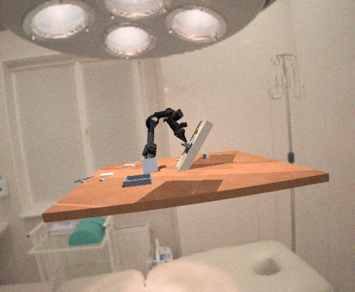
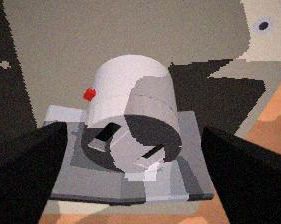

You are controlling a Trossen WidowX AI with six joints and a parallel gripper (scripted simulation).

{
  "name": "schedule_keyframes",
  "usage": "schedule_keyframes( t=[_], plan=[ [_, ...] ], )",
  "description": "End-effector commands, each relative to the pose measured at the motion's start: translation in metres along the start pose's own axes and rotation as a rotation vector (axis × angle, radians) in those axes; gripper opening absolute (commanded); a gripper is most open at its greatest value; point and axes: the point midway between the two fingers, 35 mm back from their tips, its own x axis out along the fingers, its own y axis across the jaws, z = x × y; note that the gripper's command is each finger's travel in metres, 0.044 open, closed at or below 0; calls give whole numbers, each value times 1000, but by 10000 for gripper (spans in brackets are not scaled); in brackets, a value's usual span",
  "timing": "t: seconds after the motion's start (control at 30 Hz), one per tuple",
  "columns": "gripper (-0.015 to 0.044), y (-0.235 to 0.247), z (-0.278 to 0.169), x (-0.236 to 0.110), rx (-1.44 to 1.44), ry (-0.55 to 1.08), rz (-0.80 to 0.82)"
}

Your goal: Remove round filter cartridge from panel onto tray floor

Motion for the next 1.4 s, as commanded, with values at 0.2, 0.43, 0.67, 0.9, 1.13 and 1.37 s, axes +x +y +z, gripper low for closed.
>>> schedule_keyframes(
  t=[0.2, 0.43, 0.67, 0.9, 1.13, 1.37],
  plan=[
    [305, 2, -1, 14, 3, -2, 6],
    [199, 1, 0, 10, -1, 0, 3],
    [94, 1, 0, 10, -1, 0, 3],
    [0, 1, 18, 2, 0, -2, 3],
    [0, -1, 25, -13, 6, -6, -4],
    [0, -3, 28, -51, 24, -18, -18]
  ],
)
